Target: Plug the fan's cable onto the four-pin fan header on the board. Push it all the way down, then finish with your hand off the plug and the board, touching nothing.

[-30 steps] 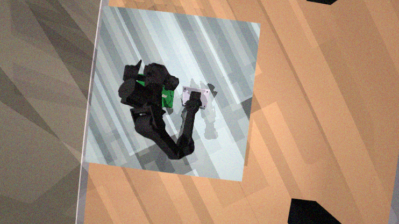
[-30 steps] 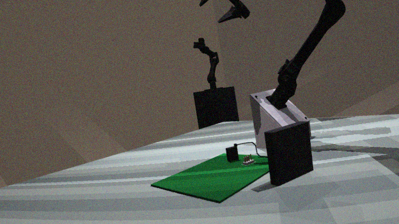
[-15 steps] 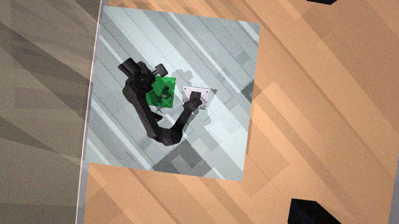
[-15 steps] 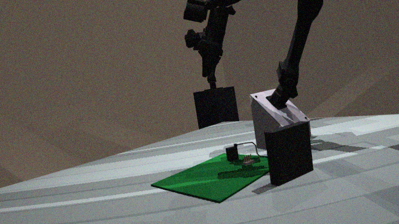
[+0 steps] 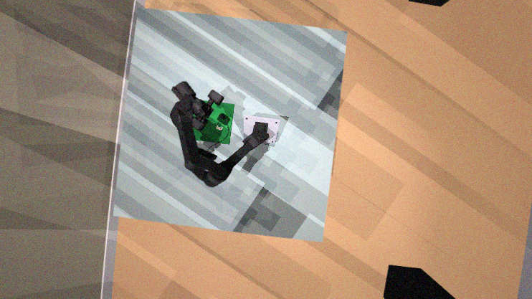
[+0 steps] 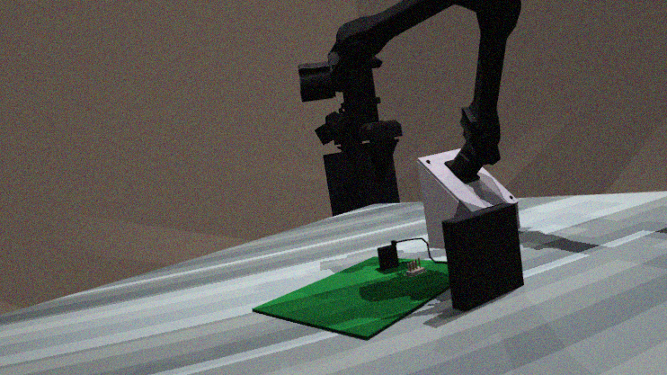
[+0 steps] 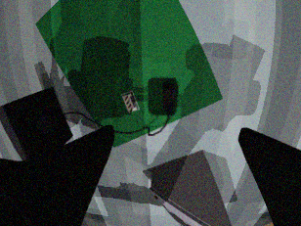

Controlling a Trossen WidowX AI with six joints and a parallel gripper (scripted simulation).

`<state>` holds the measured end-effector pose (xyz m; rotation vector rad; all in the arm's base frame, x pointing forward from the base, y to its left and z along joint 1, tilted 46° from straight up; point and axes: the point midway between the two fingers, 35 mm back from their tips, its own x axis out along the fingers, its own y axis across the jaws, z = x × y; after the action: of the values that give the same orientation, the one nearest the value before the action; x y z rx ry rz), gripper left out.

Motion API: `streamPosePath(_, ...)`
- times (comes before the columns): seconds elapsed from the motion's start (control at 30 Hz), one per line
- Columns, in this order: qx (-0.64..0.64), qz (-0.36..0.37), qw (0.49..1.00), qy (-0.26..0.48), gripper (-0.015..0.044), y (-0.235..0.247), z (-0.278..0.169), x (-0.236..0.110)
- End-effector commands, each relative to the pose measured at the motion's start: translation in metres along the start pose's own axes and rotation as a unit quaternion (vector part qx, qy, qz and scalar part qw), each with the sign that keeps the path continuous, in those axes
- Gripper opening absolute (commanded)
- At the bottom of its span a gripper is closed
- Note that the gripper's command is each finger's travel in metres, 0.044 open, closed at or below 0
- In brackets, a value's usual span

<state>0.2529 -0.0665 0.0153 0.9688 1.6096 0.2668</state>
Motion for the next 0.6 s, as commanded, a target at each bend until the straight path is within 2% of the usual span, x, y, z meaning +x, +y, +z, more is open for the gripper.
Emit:
streamPosePath(0.0,0.000,0.002,1.000,0.009,0.0440,0.000,0.000,0.027)
streamPosePath(0.17,-0.001,0.006,1.000,0.011,0.0440,0.002,-0.006,0.098)
streamPosePath(0.57,-0.001,0.006,1.000,0.011,0.0440,0.002,-0.006,0.107)
